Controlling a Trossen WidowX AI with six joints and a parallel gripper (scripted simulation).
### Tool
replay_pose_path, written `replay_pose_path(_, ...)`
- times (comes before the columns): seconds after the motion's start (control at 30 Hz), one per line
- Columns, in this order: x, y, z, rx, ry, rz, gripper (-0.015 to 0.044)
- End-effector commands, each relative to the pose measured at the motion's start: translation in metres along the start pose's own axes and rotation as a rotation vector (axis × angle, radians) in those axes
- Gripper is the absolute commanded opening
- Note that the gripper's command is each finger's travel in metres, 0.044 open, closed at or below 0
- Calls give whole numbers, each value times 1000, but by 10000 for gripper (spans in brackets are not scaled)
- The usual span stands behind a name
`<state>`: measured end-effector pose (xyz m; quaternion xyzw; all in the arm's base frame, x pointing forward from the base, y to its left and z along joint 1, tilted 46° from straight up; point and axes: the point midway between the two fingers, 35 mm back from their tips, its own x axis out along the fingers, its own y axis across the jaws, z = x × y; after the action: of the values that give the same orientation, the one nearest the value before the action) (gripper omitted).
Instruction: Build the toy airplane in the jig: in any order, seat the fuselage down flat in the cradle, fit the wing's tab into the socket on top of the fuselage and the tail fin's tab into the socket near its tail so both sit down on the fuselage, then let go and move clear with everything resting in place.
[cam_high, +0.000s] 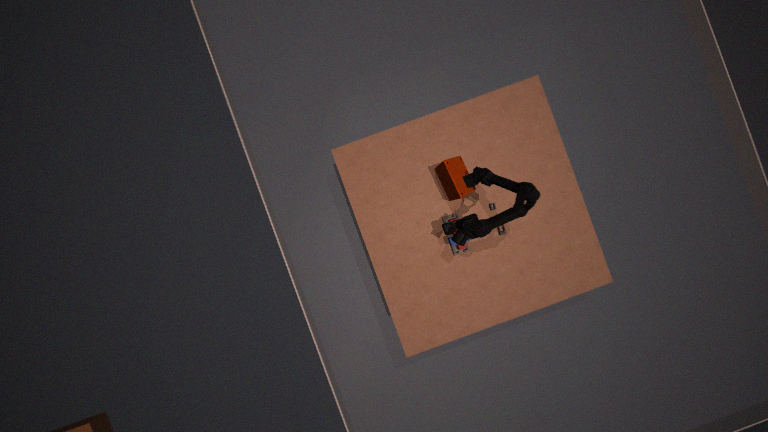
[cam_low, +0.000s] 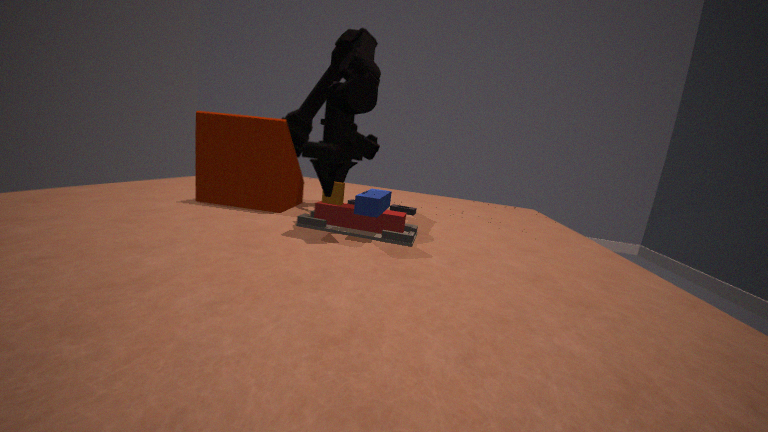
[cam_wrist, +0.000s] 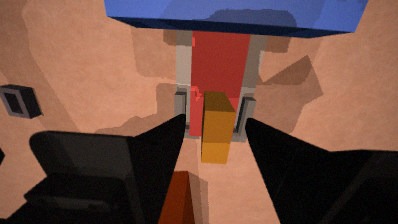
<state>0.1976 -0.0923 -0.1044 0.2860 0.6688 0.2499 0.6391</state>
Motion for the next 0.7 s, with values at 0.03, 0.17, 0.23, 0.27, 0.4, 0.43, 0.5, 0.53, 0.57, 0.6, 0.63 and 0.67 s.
replay_pose_path(0.03, -2, 0, 0, 0, 0, -1, 260)
replay_pose_path(0.17, -53, -3, 3, 3, 1, -3, 260)
replay_pose_path(0.23, -82, -2, 1, 5, 3, -2, 260)
replay_pose_path(0.27, -89, -1, 0, 5, 3, -1, 260)
replay_pose_path(0.4, -92, -4, 3, 5, 3, -1, 260)
replay_pose_path(0.43, -92, -4, 3, 5, 3, -1, 260)
replay_pose_path(0.5, -92, -4, 3, 5, 3, -1, 260)
replay_pose_path(0.53, -92, -4, 3, 5, 3, -1, 260)
replay_pose_path(0.57, -92, -4, 3, 5, 3, -1, 260)
replay_pose_path(0.6, -92, -4, 3, 5, 3, -1, 260)
replay_pose_path(0.63, -92, -4, 3, 5, 3, -1, 260)
replay_pose_path(0.67, -92, -4, 3, 5, 3, -1, 260)
